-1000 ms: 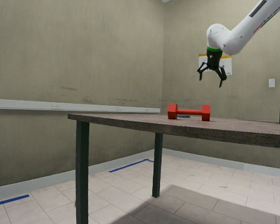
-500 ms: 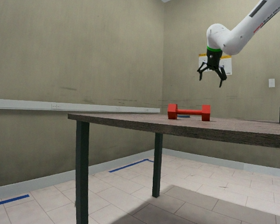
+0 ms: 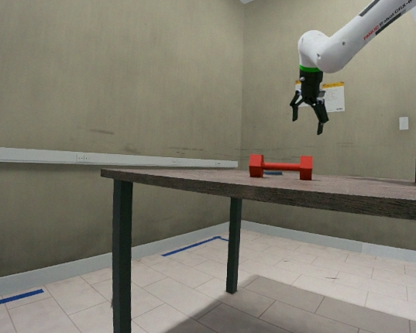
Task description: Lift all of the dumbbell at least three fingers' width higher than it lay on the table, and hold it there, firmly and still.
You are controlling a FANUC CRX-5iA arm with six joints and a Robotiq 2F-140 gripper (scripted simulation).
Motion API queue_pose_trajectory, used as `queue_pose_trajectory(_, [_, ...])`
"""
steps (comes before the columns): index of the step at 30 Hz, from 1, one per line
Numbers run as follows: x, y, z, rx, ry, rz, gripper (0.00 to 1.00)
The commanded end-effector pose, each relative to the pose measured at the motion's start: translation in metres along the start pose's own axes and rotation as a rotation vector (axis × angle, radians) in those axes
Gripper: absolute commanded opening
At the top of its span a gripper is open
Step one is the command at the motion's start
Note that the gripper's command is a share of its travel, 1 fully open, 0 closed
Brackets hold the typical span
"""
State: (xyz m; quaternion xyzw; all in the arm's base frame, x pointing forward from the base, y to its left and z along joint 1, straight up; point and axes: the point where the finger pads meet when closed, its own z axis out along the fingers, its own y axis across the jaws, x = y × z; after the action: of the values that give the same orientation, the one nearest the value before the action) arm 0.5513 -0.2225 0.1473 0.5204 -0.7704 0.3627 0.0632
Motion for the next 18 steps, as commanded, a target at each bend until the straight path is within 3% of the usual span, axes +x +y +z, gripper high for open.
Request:
queue_pose_trajectory(1, [-0.016,0.004,-0.006,-0.046,-0.025,0.09,1.0])
queue_pose_trajectory(2, [-0.036,0.012,-0.012,-0.085,-0.054,0.169,1.0])
queue_pose_trajectory(16, [-0.137,0.056,-0.056,-0.297,-0.168,0.478,1.0])
queue_pose_trajectory(18, [-0.137,0.056,-0.056,-0.297,-0.168,0.478,1.0])
